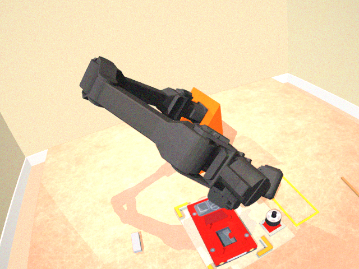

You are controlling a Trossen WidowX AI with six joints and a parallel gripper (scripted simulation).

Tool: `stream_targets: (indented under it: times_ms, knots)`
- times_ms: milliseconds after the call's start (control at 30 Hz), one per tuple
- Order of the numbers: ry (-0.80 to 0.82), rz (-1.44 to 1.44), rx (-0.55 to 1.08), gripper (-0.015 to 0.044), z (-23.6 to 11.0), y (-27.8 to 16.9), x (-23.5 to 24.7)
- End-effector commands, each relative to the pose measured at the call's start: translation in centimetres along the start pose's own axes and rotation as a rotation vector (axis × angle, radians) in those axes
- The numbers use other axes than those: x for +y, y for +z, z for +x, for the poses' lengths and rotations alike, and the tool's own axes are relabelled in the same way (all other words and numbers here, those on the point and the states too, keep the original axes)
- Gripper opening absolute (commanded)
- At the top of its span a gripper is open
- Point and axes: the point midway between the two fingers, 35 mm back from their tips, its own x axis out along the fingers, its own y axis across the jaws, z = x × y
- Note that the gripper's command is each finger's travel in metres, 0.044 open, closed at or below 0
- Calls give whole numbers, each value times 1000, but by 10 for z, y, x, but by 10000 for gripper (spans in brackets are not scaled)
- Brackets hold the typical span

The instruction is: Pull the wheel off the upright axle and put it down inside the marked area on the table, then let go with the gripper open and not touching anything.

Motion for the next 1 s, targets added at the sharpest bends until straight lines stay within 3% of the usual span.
stream_targets:
  times_ms: [0, 267, 667, 967]
  knots:
    - [-36, 178, -235, 300, 6, 6, 28]
    - [102, 453, -624, 300, 5, 0, 80]
    - [108, 460, -632, 300, 4, 2, 84]
    - [108, 459, -632, 300, 44, 32, 83]
